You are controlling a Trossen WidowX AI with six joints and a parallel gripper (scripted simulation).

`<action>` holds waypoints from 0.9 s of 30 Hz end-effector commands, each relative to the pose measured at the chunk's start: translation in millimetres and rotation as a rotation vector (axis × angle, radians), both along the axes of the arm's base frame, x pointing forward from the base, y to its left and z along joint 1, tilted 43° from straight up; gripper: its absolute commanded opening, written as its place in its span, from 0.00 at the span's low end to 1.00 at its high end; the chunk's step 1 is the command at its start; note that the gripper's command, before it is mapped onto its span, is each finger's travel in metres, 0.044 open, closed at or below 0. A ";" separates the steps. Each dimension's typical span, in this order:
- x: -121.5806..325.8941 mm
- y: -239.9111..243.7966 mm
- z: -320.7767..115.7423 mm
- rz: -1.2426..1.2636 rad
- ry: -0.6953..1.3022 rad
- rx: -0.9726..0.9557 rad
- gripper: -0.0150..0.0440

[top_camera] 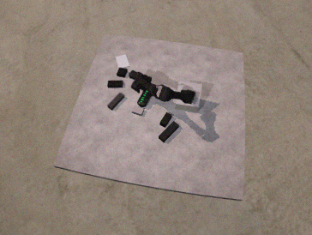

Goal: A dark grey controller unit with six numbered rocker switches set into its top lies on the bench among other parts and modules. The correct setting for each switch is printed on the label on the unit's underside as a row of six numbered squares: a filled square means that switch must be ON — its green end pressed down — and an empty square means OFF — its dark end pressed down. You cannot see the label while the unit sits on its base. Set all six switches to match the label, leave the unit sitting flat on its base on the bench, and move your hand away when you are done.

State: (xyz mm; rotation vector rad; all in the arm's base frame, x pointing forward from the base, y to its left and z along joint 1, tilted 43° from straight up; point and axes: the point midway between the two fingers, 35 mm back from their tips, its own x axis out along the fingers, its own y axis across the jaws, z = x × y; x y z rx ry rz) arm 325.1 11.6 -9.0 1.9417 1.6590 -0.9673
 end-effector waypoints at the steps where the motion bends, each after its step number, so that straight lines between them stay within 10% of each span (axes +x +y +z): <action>1: -0.6 -1.5 -0.8 0.002 0.001 -0.004 1.00; 13: -2.2 -34.5 36.4 0.000 0.001 -0.002 1.00; 27: -2.2 -34.5 36.4 0.000 0.001 -0.002 0.38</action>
